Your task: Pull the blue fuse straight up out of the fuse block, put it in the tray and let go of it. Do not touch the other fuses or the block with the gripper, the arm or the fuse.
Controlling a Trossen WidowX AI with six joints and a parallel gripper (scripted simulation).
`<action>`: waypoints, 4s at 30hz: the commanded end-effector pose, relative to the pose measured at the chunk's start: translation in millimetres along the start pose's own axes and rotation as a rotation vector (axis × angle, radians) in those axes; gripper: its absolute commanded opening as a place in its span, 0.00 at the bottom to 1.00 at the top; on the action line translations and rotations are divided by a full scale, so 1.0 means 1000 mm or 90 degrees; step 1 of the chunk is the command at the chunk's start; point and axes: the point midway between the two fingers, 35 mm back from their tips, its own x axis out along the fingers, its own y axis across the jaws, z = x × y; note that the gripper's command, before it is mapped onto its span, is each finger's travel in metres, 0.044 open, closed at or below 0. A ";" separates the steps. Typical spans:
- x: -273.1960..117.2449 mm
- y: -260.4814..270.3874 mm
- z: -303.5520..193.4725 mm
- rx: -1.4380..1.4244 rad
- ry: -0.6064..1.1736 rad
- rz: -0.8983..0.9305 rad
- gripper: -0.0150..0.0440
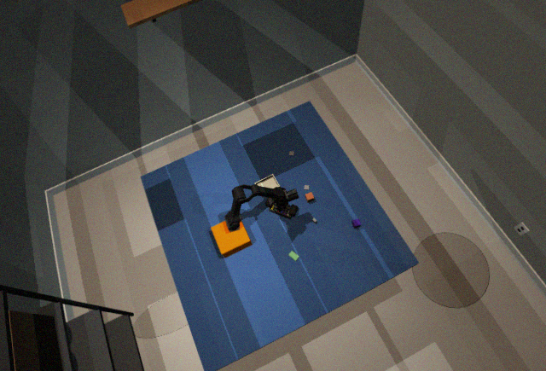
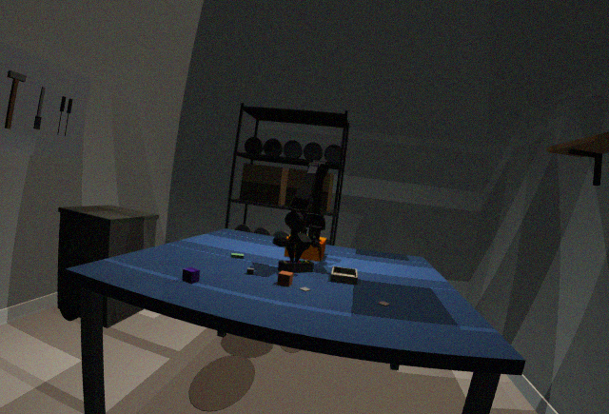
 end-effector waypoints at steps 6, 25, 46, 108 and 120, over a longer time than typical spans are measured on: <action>0.001 0.000 0.000 0.000 0.000 0.000 0.36; -0.002 0.000 0.000 0.000 0.000 0.001 0.25; -0.013 0.000 0.000 0.001 0.000 0.001 0.25; -0.048 0.000 0.000 0.002 -0.001 0.003 0.25; -0.060 0.000 0.000 0.002 -0.001 0.003 0.25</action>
